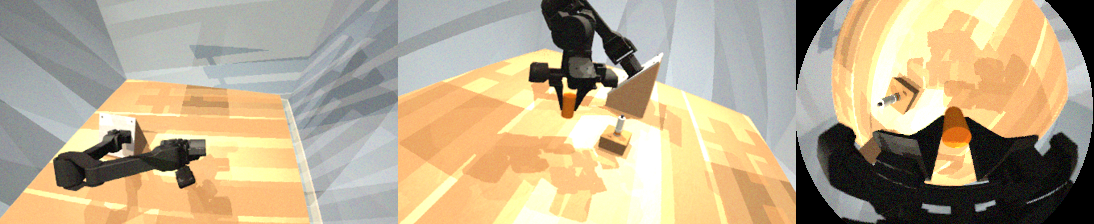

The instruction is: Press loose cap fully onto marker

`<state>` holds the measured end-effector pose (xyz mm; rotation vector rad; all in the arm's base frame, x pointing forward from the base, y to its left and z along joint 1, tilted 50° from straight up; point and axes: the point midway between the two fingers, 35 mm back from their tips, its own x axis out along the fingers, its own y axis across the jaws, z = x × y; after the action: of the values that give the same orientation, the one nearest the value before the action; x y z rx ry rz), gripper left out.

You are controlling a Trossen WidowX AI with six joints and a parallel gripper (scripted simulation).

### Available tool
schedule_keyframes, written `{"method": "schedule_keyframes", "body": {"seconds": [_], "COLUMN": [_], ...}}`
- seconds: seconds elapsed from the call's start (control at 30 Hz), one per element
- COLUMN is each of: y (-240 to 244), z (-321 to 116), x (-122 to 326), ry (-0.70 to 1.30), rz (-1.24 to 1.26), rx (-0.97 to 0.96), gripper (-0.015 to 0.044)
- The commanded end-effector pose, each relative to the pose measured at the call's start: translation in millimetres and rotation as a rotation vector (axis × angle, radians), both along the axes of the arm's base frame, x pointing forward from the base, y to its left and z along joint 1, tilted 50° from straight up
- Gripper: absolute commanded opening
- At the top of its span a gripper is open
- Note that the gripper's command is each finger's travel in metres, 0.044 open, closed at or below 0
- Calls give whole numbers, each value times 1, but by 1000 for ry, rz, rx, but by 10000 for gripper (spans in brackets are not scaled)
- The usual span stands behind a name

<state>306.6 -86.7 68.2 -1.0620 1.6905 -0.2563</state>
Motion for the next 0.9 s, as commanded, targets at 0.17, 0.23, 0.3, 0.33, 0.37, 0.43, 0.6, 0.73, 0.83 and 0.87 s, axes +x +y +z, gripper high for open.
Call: {"method": "schedule_keyframes", "body": {"seconds": [0.17, 0.23, 0.3, 0.33, 0.37, 0.43, 0.6, 0.73, 0.83, 0.87], "y": [31, 38, 44, 47, 51, 57, 72, 83, 91, 94], "z": [-19, -23, -27, -29, -31, -34, -43, -50, -55, -56], "x": [-7, -9, -11, -12, -14, -16, -24, -30, -36, -38], "ry": [2, 3, 4, 4, 4, 5, 6, 7, 7, 7], "rz": [3, 3, 3, 3, 3, 2, 1, -1, -3, -3], "rx": [17, 19, 20, 20, 21, 21, 19, 14, 10, 8], "gripper": [0, 0, 0, 0, 0, 0, 0, 0, 0, 0]}}
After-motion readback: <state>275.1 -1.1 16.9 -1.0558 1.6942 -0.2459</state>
